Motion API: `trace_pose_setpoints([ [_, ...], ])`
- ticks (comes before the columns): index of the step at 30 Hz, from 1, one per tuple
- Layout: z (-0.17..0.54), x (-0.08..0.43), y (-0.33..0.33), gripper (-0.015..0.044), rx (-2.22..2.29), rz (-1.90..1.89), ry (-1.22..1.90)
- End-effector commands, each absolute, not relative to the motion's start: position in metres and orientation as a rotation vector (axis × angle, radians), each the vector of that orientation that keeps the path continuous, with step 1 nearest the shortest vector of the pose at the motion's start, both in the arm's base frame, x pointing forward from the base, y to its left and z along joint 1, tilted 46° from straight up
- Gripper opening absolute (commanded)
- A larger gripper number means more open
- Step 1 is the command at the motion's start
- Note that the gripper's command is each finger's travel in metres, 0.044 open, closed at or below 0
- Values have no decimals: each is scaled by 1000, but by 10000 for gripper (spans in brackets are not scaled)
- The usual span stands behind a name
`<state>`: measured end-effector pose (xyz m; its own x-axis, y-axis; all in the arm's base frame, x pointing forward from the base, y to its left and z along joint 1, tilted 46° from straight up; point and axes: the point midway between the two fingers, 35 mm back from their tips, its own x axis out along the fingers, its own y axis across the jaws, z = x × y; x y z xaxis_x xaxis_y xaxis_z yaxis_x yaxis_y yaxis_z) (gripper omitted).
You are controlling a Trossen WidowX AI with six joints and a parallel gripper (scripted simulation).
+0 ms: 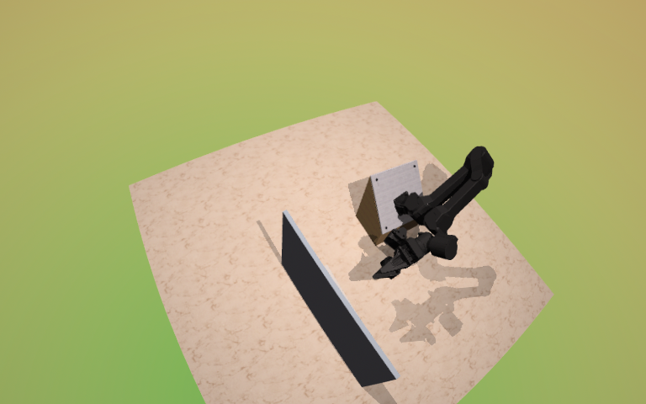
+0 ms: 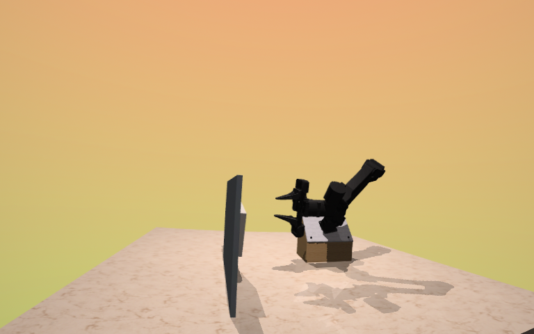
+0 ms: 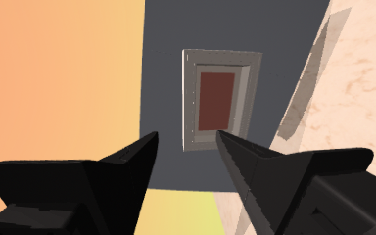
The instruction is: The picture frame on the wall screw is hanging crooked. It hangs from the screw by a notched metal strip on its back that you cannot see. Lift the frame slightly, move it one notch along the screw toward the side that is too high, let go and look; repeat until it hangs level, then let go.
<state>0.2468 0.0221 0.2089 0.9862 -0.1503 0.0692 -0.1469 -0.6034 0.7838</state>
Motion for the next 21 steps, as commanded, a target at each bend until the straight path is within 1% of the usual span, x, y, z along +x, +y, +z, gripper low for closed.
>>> trace_pose_setpoints([
  [1,199,245,29,260,2220,-18,-209],
  [21,204,252,32,260,2220,-17,-210],
])
